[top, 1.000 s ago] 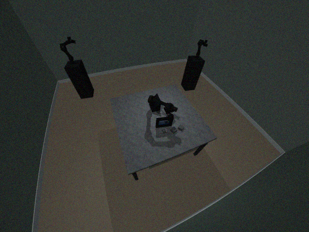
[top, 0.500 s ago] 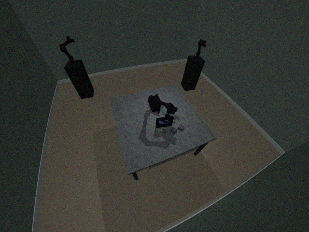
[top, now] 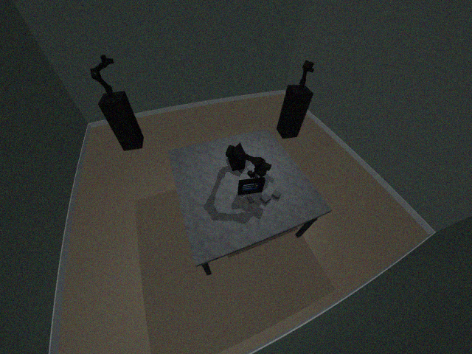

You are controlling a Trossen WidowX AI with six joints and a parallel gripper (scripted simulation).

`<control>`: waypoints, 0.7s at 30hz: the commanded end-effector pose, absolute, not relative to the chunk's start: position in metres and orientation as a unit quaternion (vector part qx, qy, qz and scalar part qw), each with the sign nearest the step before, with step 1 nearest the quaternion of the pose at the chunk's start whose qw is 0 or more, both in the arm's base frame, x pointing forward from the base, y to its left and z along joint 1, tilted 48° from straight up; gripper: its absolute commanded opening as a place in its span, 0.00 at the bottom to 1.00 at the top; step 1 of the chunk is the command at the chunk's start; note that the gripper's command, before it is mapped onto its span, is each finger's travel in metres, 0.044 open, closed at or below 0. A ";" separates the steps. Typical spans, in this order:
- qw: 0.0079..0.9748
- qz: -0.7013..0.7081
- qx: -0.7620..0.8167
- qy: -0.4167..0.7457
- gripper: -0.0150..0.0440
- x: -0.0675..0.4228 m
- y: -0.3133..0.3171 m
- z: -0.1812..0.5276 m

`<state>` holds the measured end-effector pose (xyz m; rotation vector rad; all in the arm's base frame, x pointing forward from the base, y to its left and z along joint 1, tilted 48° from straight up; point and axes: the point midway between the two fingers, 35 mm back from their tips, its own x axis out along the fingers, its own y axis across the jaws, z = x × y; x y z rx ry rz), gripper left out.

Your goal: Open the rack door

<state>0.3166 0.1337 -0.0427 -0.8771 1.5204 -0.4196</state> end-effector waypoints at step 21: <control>0.727 -0.521 0.031 0.445 0.75 0.317 0.133 -0.043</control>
